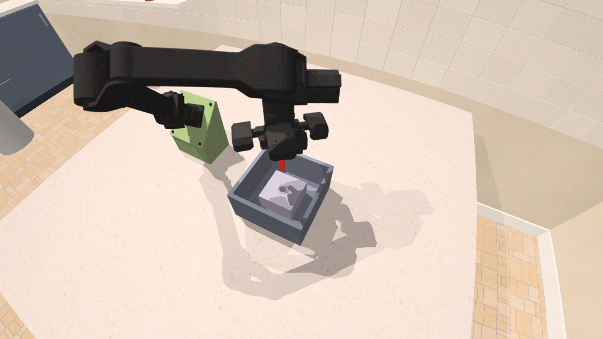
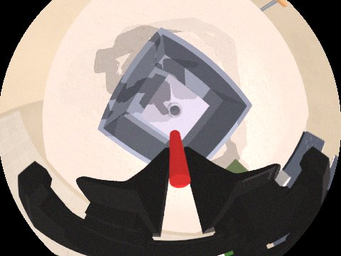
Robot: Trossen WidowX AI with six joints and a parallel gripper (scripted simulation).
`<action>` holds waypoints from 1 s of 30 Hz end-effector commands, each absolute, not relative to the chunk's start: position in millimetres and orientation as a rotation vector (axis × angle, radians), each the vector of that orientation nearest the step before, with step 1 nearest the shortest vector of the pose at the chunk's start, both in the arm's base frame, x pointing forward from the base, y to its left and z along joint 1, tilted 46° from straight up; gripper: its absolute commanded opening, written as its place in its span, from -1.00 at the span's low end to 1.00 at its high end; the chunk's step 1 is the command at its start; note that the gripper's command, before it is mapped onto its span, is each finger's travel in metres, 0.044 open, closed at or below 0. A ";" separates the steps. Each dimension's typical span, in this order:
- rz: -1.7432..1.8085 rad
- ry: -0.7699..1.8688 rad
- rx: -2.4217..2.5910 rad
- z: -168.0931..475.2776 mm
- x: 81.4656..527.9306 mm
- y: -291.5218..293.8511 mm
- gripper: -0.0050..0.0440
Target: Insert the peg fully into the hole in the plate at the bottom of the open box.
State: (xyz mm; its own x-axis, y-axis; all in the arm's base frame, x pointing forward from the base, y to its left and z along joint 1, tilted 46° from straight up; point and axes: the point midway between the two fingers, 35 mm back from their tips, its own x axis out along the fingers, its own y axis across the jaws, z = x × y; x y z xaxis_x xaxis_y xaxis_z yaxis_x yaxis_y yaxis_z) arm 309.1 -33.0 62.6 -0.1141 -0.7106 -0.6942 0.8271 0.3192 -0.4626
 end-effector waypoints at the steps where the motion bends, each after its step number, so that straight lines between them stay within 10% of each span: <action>1: -1.312 1.047 0.151 73.7 316.2 -41.7 -0.80; 30: -1.314 1.046 0.150 50.7 314.6 -75.9 -0.80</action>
State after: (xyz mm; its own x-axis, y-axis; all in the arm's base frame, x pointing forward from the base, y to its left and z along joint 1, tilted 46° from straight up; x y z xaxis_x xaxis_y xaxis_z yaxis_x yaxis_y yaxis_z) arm 315.2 -74.9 51.7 -0.1094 -0.7096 -0.6960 0.8375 0.3114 -0.4491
